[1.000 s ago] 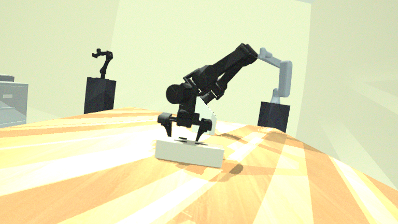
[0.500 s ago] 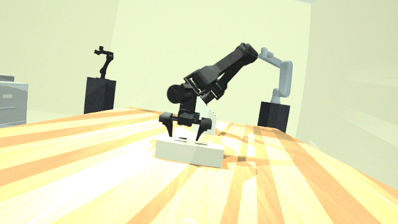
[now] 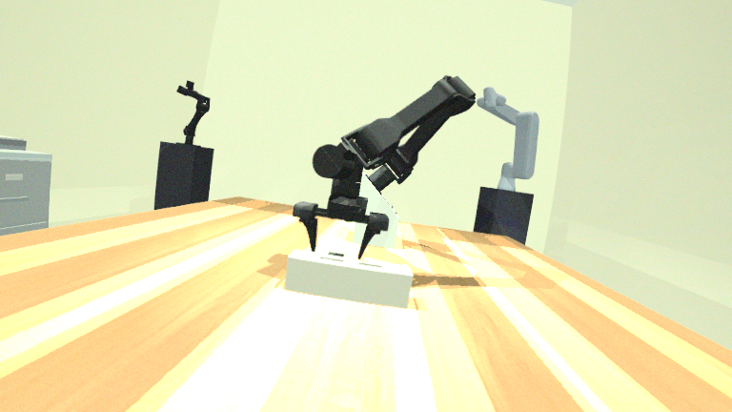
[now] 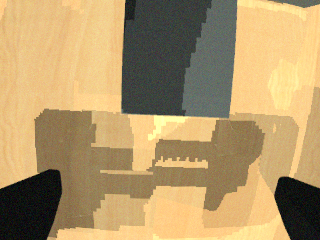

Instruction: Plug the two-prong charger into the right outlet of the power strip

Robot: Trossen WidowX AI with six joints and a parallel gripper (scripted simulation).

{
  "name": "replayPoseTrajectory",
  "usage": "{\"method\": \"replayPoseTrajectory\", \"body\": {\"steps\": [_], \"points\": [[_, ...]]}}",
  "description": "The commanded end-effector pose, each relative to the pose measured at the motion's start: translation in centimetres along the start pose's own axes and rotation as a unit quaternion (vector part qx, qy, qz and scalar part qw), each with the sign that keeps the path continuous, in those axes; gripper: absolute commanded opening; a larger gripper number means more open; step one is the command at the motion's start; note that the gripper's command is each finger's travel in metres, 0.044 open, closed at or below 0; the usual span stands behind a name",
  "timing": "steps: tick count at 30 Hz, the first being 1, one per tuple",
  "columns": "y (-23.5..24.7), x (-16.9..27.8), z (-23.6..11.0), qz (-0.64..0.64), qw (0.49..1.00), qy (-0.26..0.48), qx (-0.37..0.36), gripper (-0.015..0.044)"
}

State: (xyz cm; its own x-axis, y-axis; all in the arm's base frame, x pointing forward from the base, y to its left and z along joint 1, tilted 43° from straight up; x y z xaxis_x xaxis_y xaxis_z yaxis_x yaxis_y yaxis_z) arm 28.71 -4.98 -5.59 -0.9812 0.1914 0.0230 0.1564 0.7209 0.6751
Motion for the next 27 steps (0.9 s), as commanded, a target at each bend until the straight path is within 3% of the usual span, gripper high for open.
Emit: {"method": "replayPoseTrajectory", "body": {"steps": [1, 6, 27], "points": [[-0.3, 0.6, -2.6, 0.005, 0.993, -0.114, -0.01, 0.044], [-0.1, 2.1, -5.7, -0.001, 0.97, -0.24, -0.023, 0.044], [-0.1, 2.2, -5.8, -0.001, 0.969, -0.245, -0.023, 0.044]]}}
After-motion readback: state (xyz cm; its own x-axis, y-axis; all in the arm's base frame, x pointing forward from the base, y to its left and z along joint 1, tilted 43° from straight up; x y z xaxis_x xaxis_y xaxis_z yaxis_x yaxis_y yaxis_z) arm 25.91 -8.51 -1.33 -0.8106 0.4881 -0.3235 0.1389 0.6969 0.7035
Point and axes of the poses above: the point midway between the two fingers, 35 mm back from their tips, its own z axis out along the fingers, its own y axis across the jaws, x = y × z, the point moved 8 cm from there along -z, back along the fingers, and after that the axes turned 5 degrees about z, right-handed, at the moved point
